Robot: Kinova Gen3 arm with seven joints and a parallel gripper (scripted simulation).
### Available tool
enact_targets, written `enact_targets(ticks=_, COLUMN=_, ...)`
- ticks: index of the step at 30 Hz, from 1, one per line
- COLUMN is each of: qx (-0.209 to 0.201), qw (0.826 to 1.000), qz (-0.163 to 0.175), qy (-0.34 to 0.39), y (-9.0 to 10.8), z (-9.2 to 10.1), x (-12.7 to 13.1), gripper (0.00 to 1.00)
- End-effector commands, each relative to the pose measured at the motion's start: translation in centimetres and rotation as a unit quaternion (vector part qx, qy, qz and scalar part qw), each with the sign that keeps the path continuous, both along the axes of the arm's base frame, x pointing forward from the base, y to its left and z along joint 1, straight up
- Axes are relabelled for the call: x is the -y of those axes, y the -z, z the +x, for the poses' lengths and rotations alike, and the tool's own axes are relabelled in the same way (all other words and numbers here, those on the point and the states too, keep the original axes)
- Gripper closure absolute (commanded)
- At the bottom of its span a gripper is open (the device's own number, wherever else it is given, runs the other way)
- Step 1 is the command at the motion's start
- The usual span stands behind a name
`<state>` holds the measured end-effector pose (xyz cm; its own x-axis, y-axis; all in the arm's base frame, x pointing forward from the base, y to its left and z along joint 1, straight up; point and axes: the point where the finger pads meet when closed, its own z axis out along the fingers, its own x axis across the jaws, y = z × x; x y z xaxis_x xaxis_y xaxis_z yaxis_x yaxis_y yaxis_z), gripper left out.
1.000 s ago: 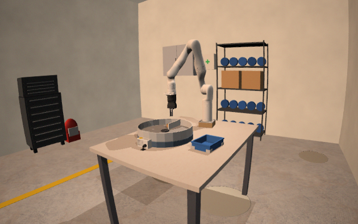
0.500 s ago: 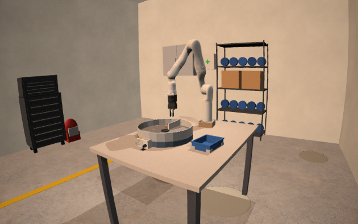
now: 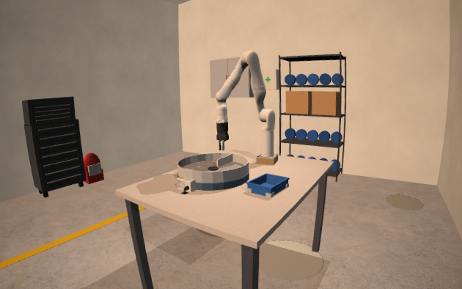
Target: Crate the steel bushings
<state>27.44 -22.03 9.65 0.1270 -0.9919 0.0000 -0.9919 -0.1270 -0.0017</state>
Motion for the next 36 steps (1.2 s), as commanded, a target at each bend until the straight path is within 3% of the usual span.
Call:
enact_targets(ticks=1, qx=0.001, qw=1.0, qz=0.0, qy=0.0, y=-0.04, z=0.03, x=0.03, gripper=0.58)
enact_targets(ticks=36, qx=0.001, qw=1.0, qz=0.0, qy=0.0, y=-0.04, z=0.03, x=0.03, gripper=0.6)
